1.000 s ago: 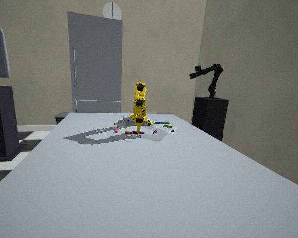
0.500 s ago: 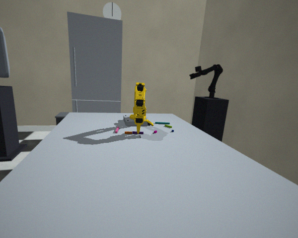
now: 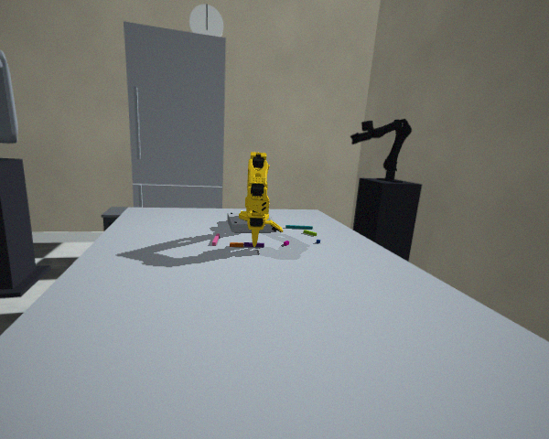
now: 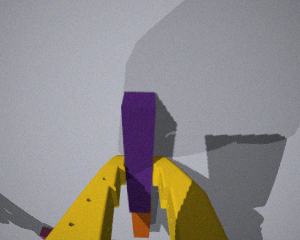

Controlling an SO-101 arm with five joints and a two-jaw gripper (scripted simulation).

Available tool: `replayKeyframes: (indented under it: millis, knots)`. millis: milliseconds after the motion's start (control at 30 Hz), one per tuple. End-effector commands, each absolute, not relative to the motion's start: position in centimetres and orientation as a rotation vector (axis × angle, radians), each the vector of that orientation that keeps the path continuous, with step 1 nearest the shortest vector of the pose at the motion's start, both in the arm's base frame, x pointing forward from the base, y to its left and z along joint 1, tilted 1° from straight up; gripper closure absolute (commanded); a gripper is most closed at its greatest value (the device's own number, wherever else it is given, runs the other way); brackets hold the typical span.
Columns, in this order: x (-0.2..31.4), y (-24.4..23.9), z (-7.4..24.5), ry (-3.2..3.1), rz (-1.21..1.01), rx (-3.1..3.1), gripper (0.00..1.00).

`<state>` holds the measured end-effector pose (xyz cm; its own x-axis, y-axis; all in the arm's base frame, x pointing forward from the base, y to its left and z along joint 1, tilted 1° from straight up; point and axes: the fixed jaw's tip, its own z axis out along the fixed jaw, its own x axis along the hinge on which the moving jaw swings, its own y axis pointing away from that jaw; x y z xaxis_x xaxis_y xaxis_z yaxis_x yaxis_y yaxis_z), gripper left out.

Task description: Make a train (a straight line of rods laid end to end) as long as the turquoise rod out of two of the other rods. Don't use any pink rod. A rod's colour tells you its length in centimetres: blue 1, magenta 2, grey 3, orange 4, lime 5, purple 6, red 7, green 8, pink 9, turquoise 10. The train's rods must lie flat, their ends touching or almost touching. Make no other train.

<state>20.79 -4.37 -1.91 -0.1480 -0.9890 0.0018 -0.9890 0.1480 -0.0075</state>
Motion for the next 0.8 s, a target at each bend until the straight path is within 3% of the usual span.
replayKeyframes:
  millis: [0,767]
  knots:
    - [20.78,-4.53,-1.95,2.378,-0.005,-2.05,1.0]
    - [20.97,-4.54,-1.84,2.375,-0.01,-2.049,1.0]
